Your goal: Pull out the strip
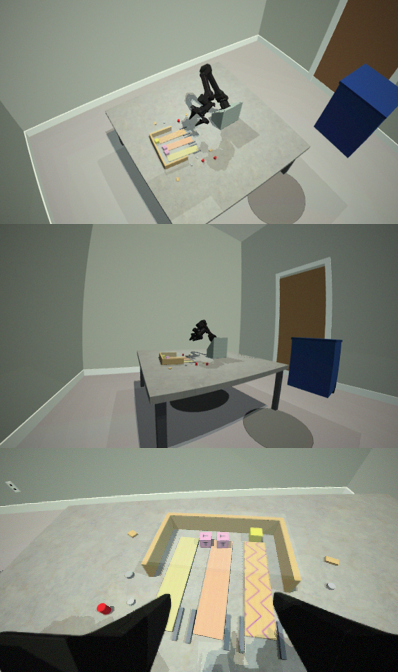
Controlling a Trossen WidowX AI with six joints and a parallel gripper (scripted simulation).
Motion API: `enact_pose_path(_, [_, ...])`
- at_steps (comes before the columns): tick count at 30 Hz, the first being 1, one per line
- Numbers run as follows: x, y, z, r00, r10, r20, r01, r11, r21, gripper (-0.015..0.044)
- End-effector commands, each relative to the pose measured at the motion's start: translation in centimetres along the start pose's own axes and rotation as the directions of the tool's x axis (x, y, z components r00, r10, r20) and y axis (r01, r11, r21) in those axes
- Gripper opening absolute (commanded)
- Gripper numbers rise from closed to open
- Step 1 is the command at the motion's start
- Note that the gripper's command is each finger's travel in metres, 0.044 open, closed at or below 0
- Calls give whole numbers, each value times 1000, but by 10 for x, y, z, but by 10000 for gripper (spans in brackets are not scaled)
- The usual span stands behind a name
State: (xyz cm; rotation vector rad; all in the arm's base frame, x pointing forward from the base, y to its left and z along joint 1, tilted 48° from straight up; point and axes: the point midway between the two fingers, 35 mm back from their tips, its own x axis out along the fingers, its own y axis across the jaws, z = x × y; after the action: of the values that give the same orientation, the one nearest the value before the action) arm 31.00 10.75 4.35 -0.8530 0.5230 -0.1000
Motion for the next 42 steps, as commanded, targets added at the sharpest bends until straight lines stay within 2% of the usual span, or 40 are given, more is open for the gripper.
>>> enact_pose_path(1, [17, 8, 1, 997, 13, -82, -12, 1000, 16, 295])
enact_pose_path(7, [58, 22, -6, 944, 39, -327, -18, 998, 67, 138])
enact_pose_path(12, [85, 24, -20, 850, 39, -525, 19, 994, 105, 6])
enact_pose_path(21, [112, 12, -50, 598, -4, -802, 153, 982, 109, 0])
enact_pose_path(42, [122, 6, -58, 592, -5, -806, 156, 982, 109, 0])
